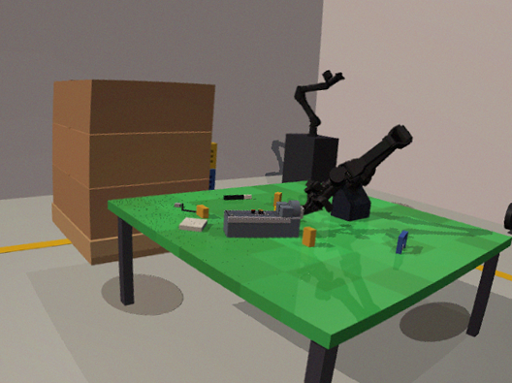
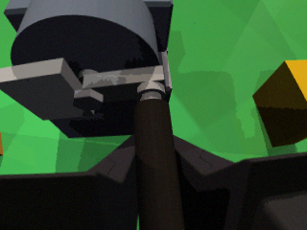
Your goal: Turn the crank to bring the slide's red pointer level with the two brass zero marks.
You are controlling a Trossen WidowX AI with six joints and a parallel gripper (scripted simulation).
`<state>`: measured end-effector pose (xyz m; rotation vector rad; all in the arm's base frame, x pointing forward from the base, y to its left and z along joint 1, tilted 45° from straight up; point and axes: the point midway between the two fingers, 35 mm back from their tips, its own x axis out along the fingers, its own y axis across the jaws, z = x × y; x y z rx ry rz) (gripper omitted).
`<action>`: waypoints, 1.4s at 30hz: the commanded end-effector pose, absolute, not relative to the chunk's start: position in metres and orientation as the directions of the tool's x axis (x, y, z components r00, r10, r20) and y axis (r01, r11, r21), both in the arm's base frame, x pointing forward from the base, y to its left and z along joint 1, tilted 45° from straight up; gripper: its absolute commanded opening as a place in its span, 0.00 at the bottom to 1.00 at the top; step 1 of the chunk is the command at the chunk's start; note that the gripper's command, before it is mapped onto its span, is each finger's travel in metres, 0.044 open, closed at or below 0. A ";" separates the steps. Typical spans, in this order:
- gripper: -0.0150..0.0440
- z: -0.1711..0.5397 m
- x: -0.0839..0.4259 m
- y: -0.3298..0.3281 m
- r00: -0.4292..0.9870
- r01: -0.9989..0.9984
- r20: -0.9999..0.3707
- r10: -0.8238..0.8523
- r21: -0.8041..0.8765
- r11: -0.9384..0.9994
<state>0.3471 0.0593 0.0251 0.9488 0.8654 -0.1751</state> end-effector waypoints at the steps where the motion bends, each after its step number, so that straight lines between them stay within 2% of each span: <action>1: 0.25 0.032 0.347 0.054 0.664 0.488 -0.714 0.220 0.638 0.595; 42: 0.25 0.064 0.358 0.055 0.665 0.488 -0.714 0.221 0.639 0.595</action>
